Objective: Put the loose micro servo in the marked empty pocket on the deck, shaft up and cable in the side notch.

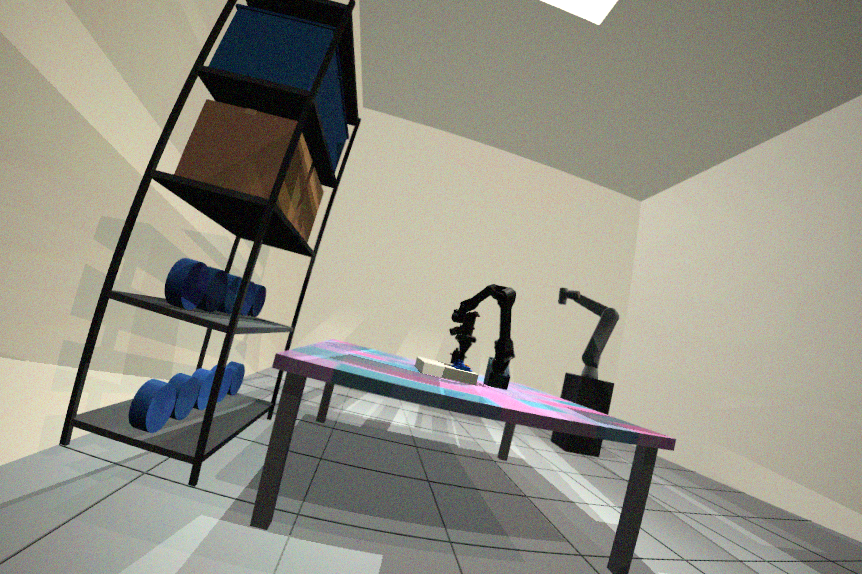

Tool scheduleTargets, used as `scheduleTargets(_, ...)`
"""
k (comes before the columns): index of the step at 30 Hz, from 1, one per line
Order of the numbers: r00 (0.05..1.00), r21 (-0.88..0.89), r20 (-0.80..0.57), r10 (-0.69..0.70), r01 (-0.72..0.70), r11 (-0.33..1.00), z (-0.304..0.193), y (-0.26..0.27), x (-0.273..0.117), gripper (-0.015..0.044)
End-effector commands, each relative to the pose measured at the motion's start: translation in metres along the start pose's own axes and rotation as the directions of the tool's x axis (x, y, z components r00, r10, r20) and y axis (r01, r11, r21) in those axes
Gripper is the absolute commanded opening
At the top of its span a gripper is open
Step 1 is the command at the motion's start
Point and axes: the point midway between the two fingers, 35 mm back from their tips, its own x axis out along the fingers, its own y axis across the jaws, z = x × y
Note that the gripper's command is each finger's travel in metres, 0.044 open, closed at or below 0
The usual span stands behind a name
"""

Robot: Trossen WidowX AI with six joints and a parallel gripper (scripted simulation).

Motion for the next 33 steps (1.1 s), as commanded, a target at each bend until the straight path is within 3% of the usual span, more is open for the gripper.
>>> scheduleTargets(1,1.000,0.006,0.007,0.003,-0.003,1.000,0.001,0.000,0.002,0.0000)
scheduleTargets(33,1.000,0.006,0.007,0.004,-0.004,1.000,0.002,0.001,0.018,0.0000)
